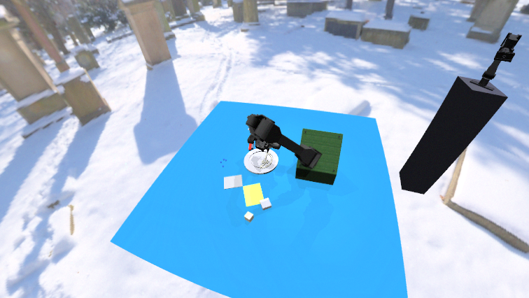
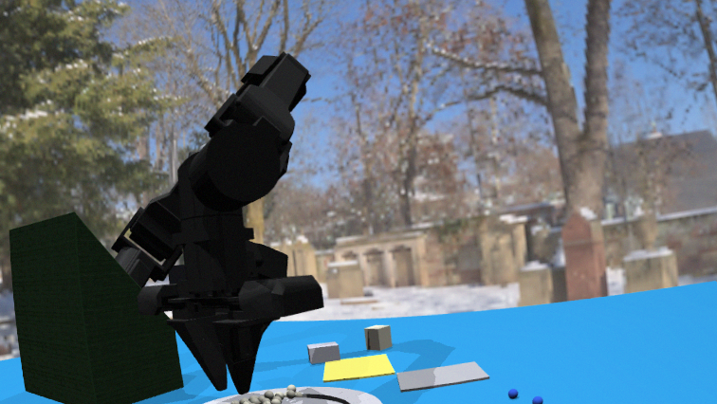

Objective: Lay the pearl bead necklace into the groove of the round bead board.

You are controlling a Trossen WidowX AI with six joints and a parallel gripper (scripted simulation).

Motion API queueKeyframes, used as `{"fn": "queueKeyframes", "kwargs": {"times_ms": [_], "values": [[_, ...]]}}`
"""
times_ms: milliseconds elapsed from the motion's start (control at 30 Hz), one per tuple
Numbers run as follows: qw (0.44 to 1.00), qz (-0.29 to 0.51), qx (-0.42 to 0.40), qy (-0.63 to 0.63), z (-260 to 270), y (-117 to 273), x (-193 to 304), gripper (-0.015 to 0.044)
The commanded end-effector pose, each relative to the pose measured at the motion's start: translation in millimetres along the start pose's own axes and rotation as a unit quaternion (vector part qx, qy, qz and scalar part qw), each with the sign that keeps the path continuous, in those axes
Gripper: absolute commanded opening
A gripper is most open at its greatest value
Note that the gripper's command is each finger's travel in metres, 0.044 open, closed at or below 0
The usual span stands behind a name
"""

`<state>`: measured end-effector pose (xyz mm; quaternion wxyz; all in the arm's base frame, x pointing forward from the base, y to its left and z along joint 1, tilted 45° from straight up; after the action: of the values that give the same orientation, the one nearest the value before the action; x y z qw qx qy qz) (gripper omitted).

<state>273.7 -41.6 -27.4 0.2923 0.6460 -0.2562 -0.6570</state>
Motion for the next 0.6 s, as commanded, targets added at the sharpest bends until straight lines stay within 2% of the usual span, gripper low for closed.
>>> {"fn": "queueKeyframes", "kwargs": {"times_ms": [0,567], "values": [[1.0,0.0,0.001,-0.001,0,1,0,0.012],[1.0,-0.003,-0.001,-0.004,2,-24,0,0.012]]}}
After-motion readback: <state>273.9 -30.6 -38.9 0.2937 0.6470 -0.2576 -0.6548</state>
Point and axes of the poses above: the point midway between the two fingers, 35 mm back from their tips, its own y axis back along the fingers, its own z axis across the jaws, x = y × z, the point moved 8 cm from there along y, back along the fingers, and after that the axes turned 1 degree about -y, right-handed, at the moved point
